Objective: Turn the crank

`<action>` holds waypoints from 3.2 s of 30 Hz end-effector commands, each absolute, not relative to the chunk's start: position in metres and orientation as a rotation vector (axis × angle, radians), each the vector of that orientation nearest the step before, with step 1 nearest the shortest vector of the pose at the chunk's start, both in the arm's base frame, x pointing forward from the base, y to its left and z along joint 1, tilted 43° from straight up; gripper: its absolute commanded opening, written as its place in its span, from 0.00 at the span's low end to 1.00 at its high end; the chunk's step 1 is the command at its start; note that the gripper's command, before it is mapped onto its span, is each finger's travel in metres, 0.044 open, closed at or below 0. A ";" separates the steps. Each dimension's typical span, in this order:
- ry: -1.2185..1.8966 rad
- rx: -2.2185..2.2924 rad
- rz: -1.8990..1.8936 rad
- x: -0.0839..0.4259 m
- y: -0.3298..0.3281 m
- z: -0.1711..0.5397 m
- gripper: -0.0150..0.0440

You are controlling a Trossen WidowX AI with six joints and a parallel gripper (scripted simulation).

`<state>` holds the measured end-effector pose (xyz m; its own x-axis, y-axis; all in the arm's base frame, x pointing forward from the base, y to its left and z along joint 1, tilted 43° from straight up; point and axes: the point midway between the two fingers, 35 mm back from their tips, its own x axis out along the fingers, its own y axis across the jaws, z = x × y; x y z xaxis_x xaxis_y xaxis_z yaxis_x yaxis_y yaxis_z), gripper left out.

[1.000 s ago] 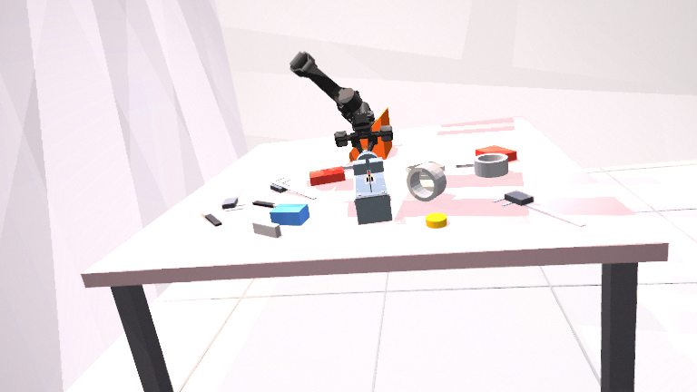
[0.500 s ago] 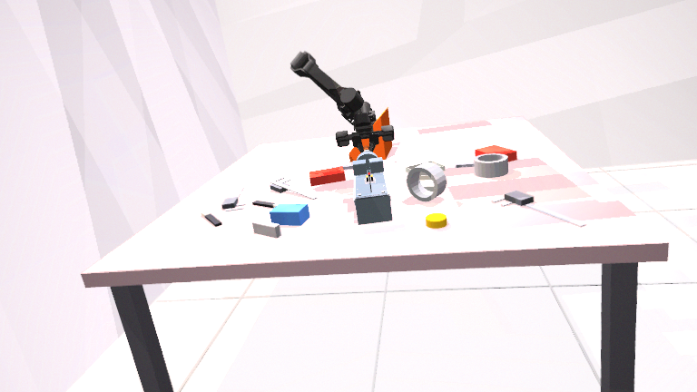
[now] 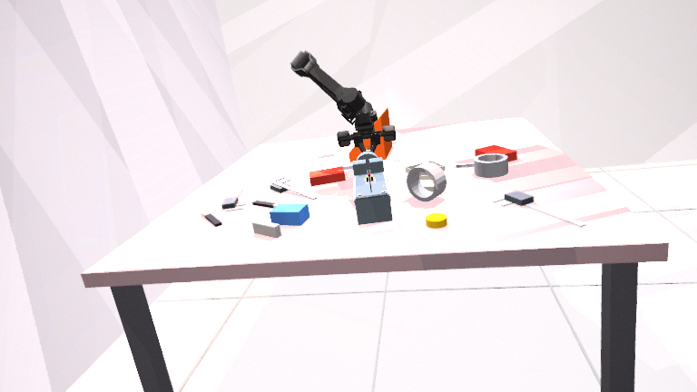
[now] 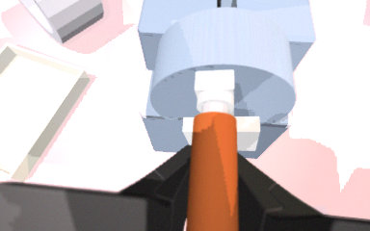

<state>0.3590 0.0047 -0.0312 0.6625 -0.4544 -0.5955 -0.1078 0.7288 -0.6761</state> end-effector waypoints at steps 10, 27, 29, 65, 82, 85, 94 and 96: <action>0.850 -0.748 -0.191 0.357 0.011 -0.042 0.25; 0.850 -0.748 -0.191 0.357 0.012 -0.050 0.25; 0.850 -0.748 -0.191 0.357 0.012 -0.052 0.25; 0.850 -0.750 -0.191 0.355 -0.016 -0.080 0.25; 0.850 -0.751 -0.192 0.356 -0.035 -0.077 0.25; 0.850 -0.752 -0.192 0.357 -0.037 -0.076 0.25; 0.850 -0.752 -0.192 0.358 -0.041 -0.073 0.25; 0.850 -0.752 -0.192 0.358 -0.042 -0.073 0.25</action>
